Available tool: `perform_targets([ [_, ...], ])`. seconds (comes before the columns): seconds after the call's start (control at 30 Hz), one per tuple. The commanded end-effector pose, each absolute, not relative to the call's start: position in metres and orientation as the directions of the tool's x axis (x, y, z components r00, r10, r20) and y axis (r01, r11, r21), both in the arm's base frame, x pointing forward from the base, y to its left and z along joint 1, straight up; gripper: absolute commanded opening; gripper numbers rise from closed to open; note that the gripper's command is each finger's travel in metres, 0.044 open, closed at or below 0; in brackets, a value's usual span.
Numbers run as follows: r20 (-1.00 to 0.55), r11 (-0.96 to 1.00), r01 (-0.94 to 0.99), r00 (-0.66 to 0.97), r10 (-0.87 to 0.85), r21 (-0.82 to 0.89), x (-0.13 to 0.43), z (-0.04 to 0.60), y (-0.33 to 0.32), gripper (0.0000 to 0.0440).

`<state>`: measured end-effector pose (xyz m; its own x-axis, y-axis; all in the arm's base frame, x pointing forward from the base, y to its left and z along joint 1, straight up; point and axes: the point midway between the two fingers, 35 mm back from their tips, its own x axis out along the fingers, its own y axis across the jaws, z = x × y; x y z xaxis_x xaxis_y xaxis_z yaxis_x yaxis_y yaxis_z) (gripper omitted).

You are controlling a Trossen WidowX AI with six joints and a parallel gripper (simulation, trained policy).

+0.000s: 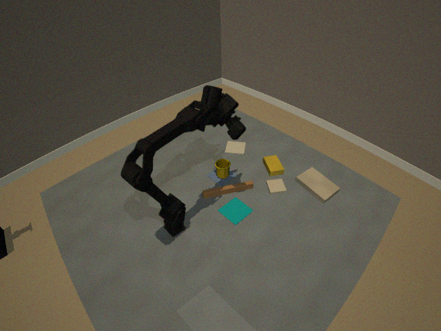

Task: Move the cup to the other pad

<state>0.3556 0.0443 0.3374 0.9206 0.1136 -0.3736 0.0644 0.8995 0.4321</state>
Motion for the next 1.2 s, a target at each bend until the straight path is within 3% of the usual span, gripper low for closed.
perform_targets([
  [0.0, -0.417, 0.878, 0.099, 0.901, 0.120, 0.468, 0.358, 0.335, 0.049, 0.0168],
  [0.6, -0.596, 0.757, 0.292, 0.788, 0.156, 0.584, 0.365, 0.328, 0.071, 0.0183],
  [1.17, -0.757, 0.646, 0.515, 0.634, 0.156, 0.564, 0.366, 0.305, 0.085, 0.0177],
])
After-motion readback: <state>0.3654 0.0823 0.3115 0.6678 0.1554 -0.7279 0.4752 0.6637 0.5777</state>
